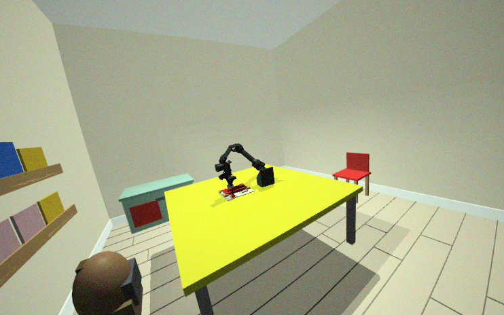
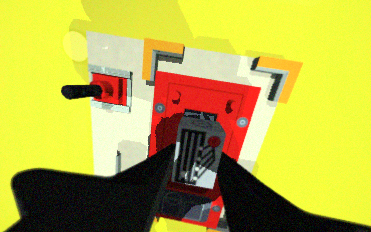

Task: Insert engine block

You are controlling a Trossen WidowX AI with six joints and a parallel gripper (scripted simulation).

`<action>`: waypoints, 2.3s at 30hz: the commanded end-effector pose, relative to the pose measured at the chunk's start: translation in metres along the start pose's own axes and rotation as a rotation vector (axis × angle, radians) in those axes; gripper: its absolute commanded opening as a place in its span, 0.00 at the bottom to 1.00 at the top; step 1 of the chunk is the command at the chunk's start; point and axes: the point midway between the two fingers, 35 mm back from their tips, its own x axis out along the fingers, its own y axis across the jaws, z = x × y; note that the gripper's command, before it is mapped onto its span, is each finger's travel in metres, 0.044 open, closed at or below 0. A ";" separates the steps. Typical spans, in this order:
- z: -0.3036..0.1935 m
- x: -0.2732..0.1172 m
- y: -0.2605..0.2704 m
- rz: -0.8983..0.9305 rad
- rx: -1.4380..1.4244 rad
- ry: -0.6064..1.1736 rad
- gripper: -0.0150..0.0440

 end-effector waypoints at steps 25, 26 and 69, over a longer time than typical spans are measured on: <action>0.000 0.004 -0.001 -0.005 0.012 -0.003 0.52; 0.000 0.004 -0.001 -0.005 0.013 -0.003 0.52; 0.001 0.011 -0.001 -0.005 0.015 -0.003 0.52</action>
